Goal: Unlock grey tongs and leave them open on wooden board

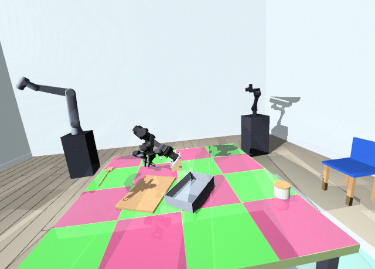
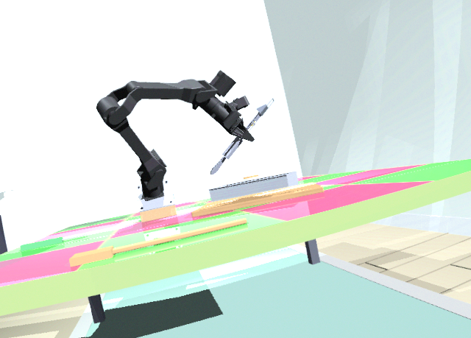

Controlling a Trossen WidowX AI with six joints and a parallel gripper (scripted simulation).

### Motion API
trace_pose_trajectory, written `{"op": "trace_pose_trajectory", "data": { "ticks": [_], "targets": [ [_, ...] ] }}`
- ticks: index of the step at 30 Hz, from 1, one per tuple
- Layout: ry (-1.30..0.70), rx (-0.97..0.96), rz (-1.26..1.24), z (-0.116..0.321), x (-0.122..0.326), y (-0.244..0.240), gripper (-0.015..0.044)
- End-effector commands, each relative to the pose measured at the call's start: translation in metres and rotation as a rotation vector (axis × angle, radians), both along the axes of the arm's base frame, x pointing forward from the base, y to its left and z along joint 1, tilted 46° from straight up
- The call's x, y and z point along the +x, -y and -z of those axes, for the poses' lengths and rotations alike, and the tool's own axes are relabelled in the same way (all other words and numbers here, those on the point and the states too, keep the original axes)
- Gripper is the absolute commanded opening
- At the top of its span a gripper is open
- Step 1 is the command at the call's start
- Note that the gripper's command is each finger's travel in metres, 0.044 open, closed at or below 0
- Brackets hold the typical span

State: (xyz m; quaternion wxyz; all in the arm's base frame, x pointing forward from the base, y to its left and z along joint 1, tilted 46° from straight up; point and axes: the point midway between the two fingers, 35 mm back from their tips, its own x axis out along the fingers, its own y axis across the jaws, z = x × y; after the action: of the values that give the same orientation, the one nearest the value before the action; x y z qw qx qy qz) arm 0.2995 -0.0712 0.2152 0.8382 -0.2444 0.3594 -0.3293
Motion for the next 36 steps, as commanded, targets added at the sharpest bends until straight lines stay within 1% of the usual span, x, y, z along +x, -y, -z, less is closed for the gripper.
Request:
{"op": "trace_pose_trajectory", "data": {
  "ticks": [1, 19, 36],
  "targets": [
    [0.046, -0.039, -0.039, -0.002, -0.004, -0.003, -0.015],
    [0.218, -0.176, -0.128, -0.009, -0.029, -0.007, -0.015],
    [0.224, -0.181, -0.13, -0.009, -0.03, -0.007, -0.015]
  ]
}}
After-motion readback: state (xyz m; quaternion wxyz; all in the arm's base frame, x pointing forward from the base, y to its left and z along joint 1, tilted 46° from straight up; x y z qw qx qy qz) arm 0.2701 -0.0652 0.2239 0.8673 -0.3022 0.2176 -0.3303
